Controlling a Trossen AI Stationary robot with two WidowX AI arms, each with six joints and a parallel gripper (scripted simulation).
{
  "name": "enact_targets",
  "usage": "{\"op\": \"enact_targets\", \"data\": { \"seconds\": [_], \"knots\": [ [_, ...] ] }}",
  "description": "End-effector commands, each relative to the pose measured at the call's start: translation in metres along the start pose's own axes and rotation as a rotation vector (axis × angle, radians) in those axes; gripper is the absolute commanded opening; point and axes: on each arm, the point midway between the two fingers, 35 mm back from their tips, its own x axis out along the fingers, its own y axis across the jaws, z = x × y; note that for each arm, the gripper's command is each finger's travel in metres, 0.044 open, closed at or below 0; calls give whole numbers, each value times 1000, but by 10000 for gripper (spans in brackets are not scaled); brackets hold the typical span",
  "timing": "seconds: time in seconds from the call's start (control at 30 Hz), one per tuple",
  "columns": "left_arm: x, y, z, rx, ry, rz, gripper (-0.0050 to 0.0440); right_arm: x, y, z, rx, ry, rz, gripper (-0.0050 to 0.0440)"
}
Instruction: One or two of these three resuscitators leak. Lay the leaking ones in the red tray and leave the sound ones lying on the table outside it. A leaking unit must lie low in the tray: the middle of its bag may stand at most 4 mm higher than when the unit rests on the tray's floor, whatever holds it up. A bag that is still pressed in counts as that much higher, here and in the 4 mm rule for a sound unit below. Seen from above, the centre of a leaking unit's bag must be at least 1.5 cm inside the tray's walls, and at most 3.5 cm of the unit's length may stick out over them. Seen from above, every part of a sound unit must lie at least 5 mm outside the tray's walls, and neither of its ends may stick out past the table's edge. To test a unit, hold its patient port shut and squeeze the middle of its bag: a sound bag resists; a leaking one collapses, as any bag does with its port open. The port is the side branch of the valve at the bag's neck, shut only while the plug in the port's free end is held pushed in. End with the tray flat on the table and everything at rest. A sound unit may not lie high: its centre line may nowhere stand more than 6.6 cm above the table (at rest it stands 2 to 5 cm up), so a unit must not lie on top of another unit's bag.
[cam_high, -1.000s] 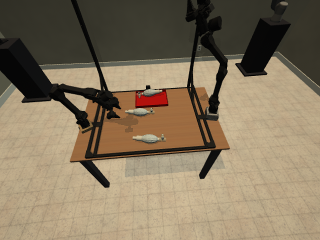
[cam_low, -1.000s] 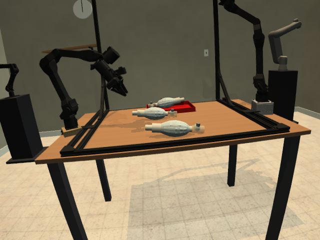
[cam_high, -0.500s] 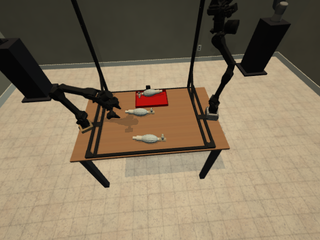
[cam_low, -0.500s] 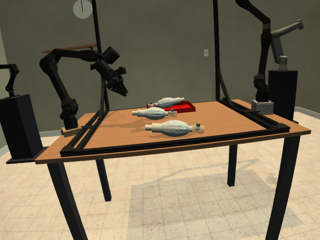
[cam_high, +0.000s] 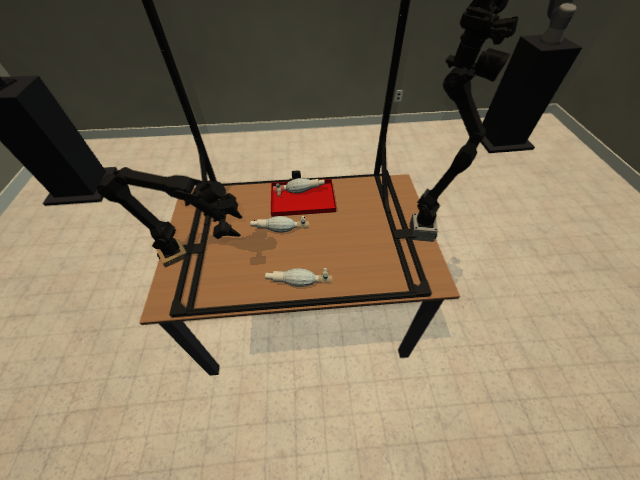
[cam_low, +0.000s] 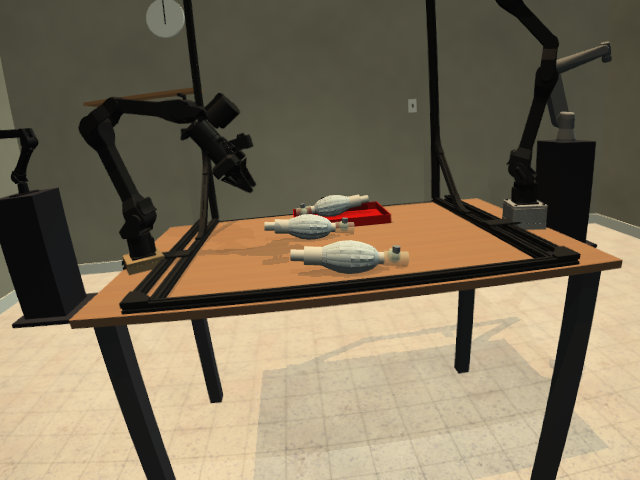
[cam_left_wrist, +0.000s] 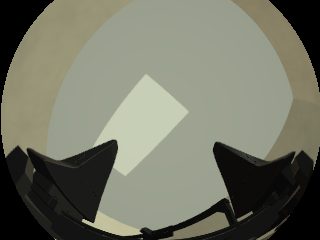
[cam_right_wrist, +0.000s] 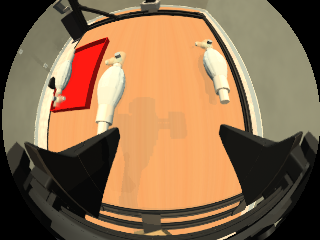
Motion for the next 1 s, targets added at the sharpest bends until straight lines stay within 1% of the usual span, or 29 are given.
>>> {"op": "enact_targets", "data": {
  "seconds": [0.0, 0.13, 0.17, 0.5, 0.7, 0.87, 0.97],
  "knots": [
    [2, -4, 22, 15, -51, -21, 440, 0, 0, 0, -1, 0, 1, 440],
    [2, -4, 22, 15, -51, -21, 440, 0, 0, 0, -1, 0, 1, 440],
    [2, -4, 31, -31, -63, -9, 440, 0, 0, 0, -2, 0, 0, 440],
    [2, -12, 24, -423, -46, 29, 440, 0, 0, 0, -2, 0, 0, 440],
    [2, -12, 24, -423, -46, 29, 440, 0, 0, 0, -2, 0, 0, 440],
    [-10, -42, -57, -476, 176, 36, 440, 0, 0, 0, -3, 0, 1, 440],
    [-21, -56, -99, -510, 309, 45, 440, 0, 0, 0, -3, 0, 1, 440]
  ]
}}
